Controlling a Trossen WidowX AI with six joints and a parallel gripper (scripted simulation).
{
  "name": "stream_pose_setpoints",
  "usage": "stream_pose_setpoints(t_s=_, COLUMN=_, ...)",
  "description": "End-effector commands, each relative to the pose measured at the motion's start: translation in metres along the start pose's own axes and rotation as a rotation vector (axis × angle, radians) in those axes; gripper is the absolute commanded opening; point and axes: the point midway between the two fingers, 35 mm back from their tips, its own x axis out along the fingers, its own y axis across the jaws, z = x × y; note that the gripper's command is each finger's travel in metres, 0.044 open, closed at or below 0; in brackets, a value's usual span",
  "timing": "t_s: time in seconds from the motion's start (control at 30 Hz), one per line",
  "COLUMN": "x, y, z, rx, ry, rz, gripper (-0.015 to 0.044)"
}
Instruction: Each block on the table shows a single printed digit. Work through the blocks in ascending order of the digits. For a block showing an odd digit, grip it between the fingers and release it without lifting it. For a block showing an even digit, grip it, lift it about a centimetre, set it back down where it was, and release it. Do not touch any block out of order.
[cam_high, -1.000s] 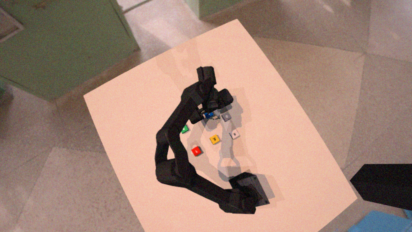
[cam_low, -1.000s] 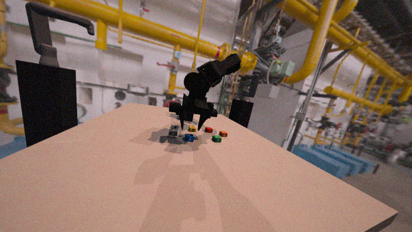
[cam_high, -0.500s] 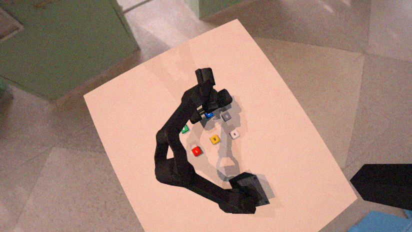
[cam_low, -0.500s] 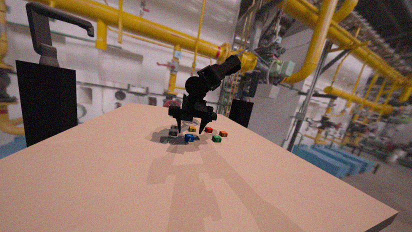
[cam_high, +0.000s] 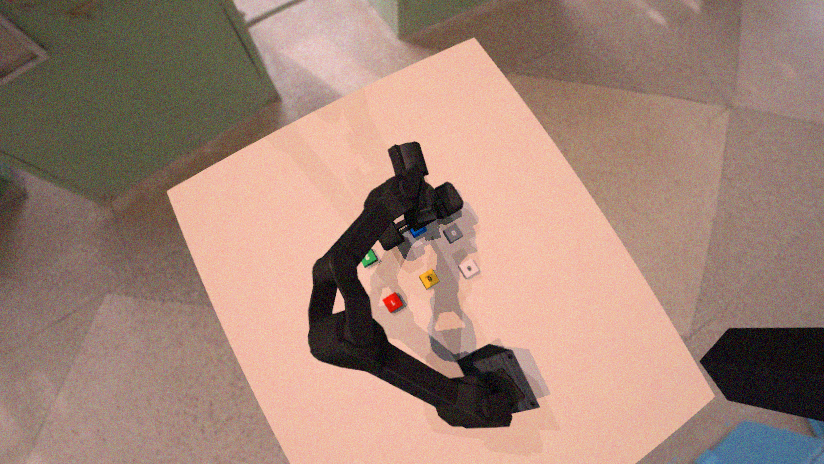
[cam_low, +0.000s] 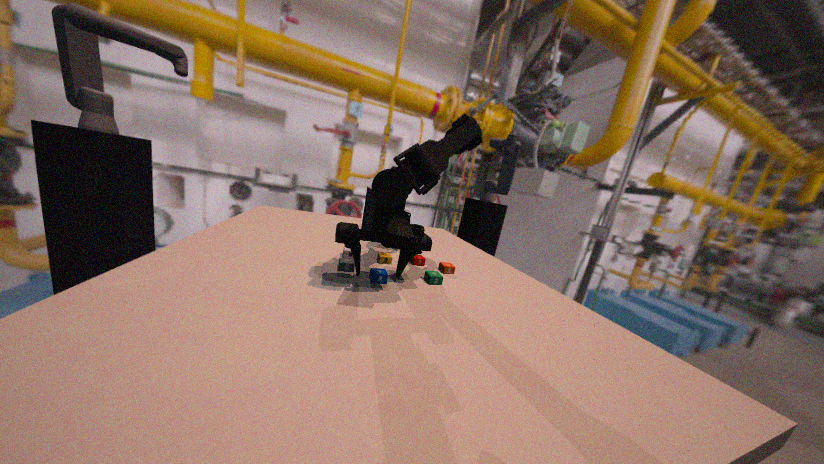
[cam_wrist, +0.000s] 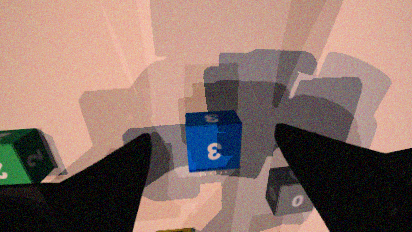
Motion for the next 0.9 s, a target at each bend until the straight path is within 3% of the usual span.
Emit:
stream_pose_setpoints(t_s=0.0, x=0.0011, y=0.0, z=-0.0005, rx=0.006, ry=-0.002, rz=0.004, gripper=0.0321)
stream_pose_setpoints(t_s=0.27, x=0.0011, y=0.0, z=-0.0005, rx=0.006, ry=-0.002, rz=0.004, gripper=0.012)
stream_pose_setpoints(t_s=0.87, x=0.0011, y=0.0, z=-0.0005, rx=0.006, ry=-0.002, rz=0.004, gripper=0.012)
